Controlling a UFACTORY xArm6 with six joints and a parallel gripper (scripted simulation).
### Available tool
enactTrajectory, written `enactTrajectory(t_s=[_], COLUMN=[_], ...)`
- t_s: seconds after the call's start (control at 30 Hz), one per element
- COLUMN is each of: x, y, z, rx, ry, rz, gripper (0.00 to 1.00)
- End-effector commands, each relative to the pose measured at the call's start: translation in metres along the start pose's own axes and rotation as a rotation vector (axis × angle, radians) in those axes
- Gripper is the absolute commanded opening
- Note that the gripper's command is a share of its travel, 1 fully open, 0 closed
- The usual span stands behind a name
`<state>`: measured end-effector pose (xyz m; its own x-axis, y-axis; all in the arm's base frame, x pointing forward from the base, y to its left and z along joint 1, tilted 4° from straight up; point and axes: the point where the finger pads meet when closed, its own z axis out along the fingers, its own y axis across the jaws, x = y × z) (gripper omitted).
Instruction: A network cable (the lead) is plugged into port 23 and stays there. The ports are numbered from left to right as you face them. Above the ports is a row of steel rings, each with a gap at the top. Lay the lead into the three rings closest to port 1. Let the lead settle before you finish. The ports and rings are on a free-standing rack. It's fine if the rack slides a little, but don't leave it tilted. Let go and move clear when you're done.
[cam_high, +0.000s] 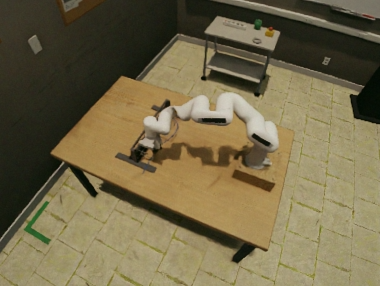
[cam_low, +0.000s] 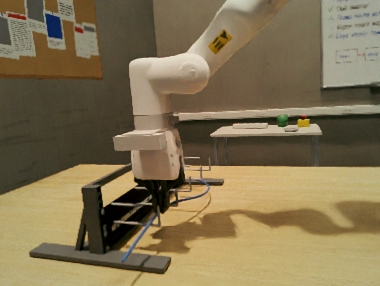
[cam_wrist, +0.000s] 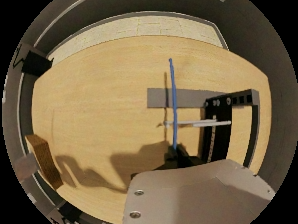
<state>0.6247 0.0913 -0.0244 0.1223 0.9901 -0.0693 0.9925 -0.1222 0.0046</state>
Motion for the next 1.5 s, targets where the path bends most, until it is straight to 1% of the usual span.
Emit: enactTrajectory(t_s=[0.0,0.3,0.73,1.07,1.47], x=[0.000,0.000,0.000,0.000,0.000], y=[0.002,0.007,0.027,0.038,0.042], z=[-0.003,-0.003,-0.003,-0.003,-0.003], rx=[-0.005,-0.005,-0.005,-0.005,-0.005], ry=[0.002,0.002,0.002,0.002,0.002], rz=[0.000,0.000,0.000,0.000,0.000], gripper=[0.00,0.00,0.00,0.00,0.00])
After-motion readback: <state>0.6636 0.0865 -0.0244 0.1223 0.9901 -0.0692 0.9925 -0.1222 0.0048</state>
